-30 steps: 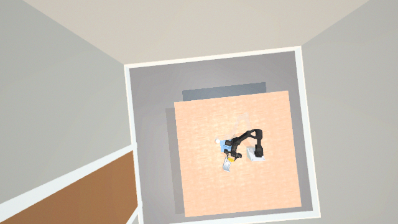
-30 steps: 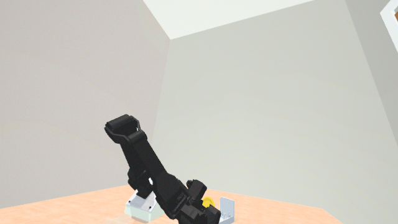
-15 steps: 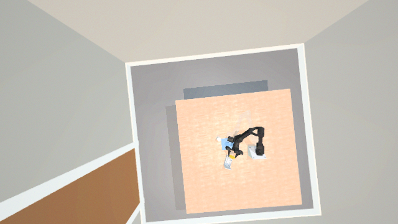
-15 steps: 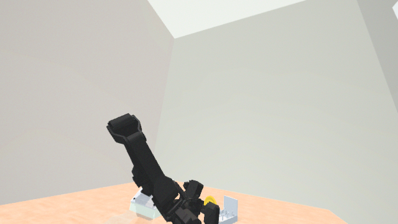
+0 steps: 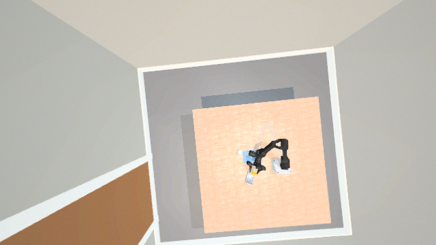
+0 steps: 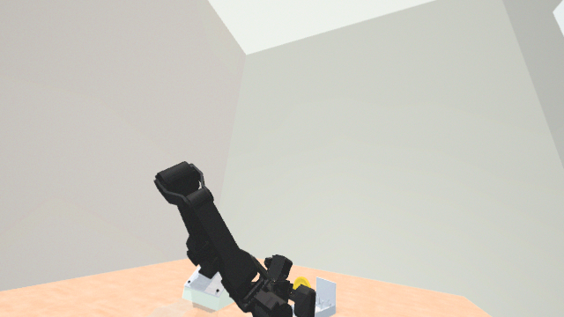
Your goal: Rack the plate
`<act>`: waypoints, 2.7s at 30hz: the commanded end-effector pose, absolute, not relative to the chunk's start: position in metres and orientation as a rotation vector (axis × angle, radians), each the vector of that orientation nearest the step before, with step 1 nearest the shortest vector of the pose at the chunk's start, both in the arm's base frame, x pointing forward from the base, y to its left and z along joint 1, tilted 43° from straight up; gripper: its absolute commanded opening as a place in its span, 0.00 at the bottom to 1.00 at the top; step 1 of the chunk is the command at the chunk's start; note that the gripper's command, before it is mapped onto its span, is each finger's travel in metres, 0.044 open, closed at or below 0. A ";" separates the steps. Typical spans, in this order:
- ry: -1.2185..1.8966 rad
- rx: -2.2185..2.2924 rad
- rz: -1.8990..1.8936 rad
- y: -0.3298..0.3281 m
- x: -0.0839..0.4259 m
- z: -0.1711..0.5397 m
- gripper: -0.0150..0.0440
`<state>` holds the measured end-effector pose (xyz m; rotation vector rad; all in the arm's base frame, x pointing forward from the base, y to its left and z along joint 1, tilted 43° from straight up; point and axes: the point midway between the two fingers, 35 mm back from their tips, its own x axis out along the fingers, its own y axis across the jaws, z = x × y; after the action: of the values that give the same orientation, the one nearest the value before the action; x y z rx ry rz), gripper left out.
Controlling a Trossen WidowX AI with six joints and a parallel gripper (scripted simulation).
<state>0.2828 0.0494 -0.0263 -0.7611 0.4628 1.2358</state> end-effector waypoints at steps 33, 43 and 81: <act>0.465 -0.757 1.242 0.058 0.291 -0.055 0.25; 0.463 -0.760 1.243 0.058 0.291 -0.055 0.48; 0.584 -0.719 1.218 0.141 0.284 0.029 0.93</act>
<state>0.2850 0.1368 0.0270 -0.7412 0.5185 1.2375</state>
